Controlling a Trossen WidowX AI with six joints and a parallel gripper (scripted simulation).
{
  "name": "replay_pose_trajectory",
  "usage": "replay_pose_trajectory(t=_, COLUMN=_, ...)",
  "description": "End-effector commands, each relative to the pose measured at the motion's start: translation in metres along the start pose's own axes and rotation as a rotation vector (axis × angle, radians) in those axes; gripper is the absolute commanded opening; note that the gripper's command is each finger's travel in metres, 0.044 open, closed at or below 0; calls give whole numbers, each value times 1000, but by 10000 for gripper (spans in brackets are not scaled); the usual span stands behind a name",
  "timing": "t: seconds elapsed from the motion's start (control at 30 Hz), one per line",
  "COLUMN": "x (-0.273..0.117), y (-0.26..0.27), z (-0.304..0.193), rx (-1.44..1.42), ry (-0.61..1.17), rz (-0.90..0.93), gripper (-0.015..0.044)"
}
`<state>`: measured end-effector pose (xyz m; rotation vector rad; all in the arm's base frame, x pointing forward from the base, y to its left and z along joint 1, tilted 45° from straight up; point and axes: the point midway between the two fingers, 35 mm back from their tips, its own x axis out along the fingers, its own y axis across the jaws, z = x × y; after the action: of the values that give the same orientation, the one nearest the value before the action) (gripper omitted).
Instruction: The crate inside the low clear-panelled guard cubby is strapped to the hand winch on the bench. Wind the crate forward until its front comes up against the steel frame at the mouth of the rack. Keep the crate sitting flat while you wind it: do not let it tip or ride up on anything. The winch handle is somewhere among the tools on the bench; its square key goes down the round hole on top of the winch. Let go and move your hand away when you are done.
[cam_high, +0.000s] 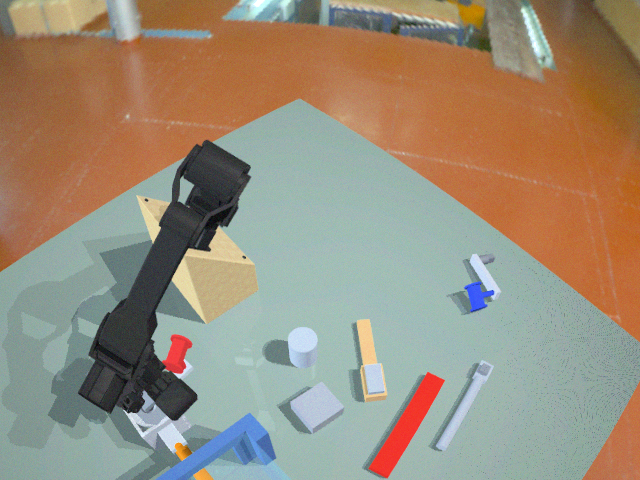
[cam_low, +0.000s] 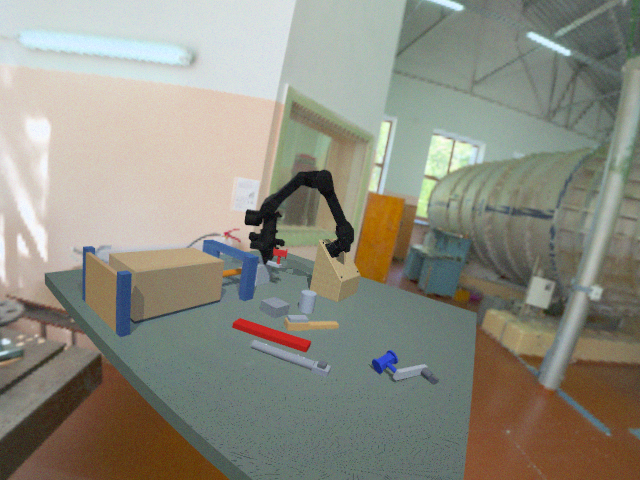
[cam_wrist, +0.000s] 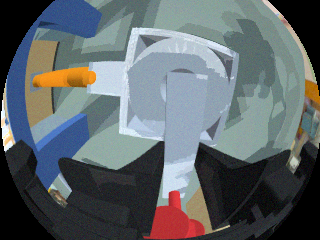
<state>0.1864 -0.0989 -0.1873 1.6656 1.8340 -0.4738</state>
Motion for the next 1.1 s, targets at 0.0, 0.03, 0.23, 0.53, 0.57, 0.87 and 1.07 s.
replay_pose_trajectory(t=0.0, x=2, y=1, z=0, rx=9, ry=-1, rz=2, gripper=0)
replay_pose_trajectory(t=0.03, x=2, y=1, z=0, rx=6, ry=-1, rz=2, gripper=0)
replay_pose_trajectory(t=0.23, x=6, y=-1, z=1, rx=-34, ry=-1, rz=-2, gripper=0)
replay_pose_trajectory(t=0.53, x=8, y=0, z=0, rx=12, ry=0, rz=3, gripper=0)
replay_pose_trajectory(t=0.57, x=8, y=0, z=0, rx=12, ry=0, rz=3, gripper=0)
replay_pose_trajectory(t=0.87, x=9, y=0, z=0, rx=35, ry=0, rz=5, gripper=0)
replay_pose_trajectory(t=1.07, x=9, y=1, z=0, rx=58, ry=0, rz=7, gripper=0)
